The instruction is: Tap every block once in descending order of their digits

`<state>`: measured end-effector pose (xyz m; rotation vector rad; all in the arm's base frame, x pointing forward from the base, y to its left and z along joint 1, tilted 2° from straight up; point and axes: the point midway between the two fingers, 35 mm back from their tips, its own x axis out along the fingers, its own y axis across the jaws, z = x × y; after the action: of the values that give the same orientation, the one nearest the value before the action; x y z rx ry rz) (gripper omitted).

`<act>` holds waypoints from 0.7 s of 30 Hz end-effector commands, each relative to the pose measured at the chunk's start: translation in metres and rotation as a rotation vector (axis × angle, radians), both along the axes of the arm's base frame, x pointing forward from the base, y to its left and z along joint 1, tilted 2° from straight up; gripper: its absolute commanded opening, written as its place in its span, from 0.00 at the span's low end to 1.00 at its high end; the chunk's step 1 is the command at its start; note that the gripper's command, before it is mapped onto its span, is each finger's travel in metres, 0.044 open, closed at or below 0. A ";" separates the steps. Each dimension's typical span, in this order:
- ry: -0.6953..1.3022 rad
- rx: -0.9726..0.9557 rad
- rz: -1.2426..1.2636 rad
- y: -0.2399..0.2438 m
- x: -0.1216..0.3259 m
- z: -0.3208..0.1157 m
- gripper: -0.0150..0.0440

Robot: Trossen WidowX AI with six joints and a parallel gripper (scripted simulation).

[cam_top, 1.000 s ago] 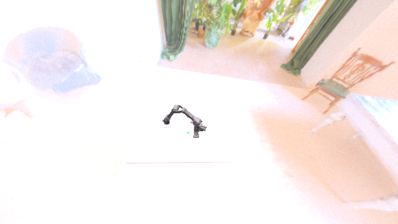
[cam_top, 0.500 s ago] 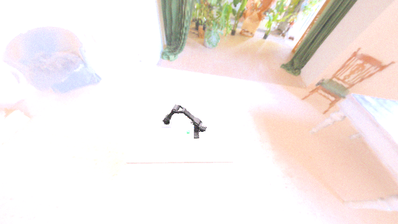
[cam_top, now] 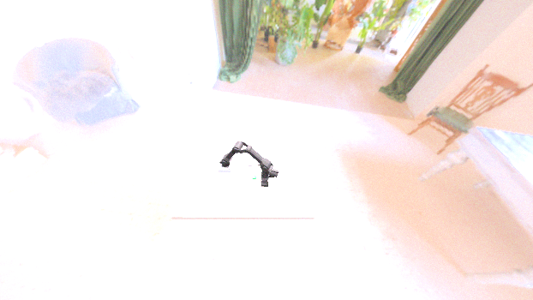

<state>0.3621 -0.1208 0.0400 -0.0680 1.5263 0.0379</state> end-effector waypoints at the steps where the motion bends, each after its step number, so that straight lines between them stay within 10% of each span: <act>1: -0.017 -0.003 0.003 0.000 0.001 0.021 0.29; 8: -0.022 -0.001 0.013 0.025 0.004 0.026 0.47; 21: -0.017 0.024 0.018 0.227 -0.035 0.065 0.93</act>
<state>0.3476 0.0647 0.0945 -0.0685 1.5058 0.0744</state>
